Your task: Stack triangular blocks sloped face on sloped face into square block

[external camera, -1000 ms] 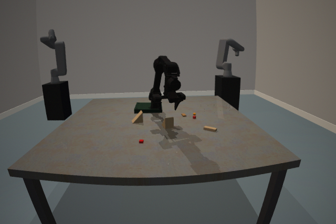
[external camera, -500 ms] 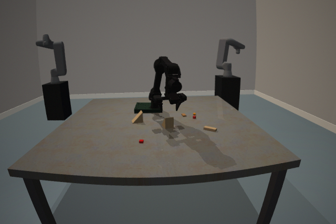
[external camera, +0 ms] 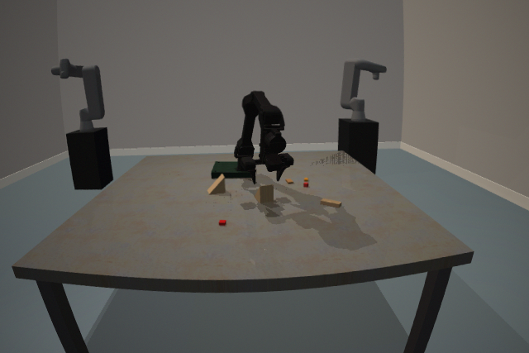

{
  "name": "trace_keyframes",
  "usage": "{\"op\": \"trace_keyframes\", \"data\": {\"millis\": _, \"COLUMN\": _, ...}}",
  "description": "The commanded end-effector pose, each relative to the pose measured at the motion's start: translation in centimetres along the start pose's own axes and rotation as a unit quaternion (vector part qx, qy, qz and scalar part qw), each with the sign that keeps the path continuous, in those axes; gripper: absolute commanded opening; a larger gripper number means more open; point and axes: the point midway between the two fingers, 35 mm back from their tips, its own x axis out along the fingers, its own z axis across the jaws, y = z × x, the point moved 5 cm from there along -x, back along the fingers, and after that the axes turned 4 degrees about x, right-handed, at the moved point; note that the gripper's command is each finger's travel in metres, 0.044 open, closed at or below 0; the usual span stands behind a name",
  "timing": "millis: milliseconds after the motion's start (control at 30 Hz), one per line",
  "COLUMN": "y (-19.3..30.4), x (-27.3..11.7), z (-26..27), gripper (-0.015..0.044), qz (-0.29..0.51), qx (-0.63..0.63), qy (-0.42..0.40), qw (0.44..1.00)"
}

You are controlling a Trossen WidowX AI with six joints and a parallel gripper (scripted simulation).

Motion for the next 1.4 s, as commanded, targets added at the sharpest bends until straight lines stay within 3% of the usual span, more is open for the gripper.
{"op": "trace_keyframes", "data": {"millis": 0, "y": -0.1, "x": 1.1, "z": 0.0, "gripper": 0.044, "qz": 0.006, "qx": 0.002, "qy": -0.002, "qw": 1.0}}
{"op": "trace_keyframes", "data": {"millis": 1267, "y": 0.1, "x": 7.0, "z": -0.3, "gripper": 0.044, "qz": 0.007, "qx": 0.0, "qy": -0.002, "qw": 1.0}}
{"op": "trace_keyframes", "data": {"millis": 1367, "y": 0.1, "x": 7.0, "z": -0.3, "gripper": 0.0361, "qz": 0.007, "qx": 0.0, "qy": -0.002, "qw": 1.0}}
